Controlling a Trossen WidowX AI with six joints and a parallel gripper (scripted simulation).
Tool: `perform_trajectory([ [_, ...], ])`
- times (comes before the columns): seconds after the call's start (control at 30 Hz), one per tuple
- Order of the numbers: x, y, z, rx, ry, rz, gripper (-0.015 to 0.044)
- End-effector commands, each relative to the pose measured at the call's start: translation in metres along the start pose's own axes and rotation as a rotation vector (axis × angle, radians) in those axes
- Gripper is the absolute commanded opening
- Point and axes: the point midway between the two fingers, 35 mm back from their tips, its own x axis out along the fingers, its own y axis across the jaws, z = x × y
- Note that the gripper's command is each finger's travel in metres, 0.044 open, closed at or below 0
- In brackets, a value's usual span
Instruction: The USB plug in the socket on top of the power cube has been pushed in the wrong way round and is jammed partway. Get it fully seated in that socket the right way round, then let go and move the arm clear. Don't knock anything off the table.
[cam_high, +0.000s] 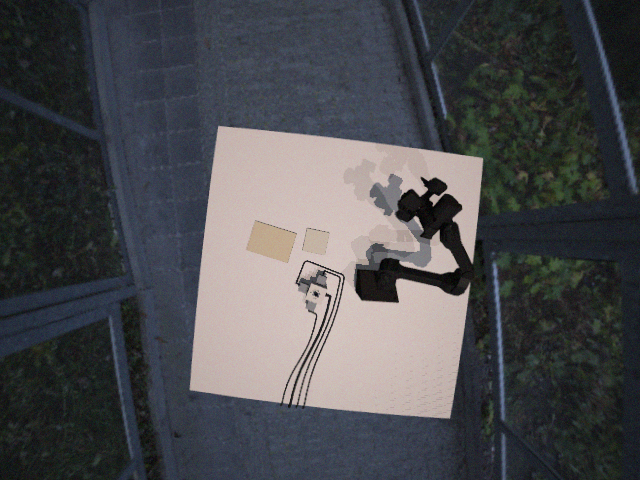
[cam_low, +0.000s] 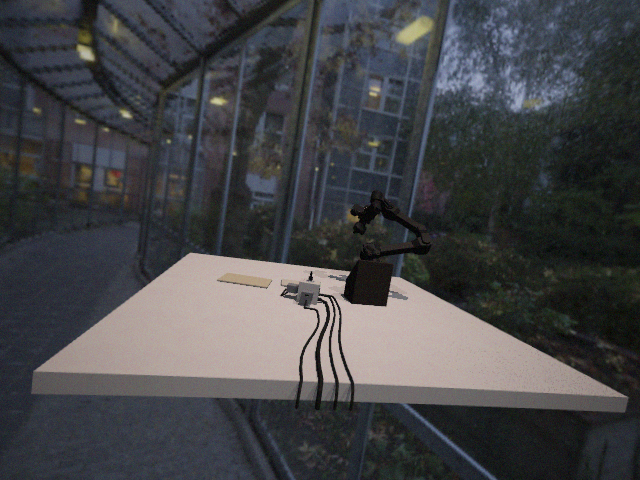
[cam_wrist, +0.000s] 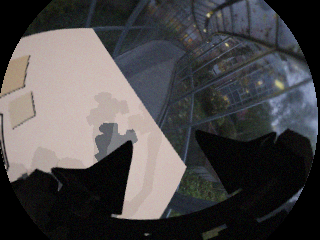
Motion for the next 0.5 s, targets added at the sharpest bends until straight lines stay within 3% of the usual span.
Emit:
perform_trajectory([
  [0.0, 0.001, 0.001, 0.002, 0.002, -0.004, 0.004, 0.0426],
  [0.23, 0.018, 0.035, 0.058, 0.106, -0.111, 0.153, 0.0440],
  [0.47, 0.025, 0.105, 0.145, 0.382, -0.117, 0.437, 0.0440],
])
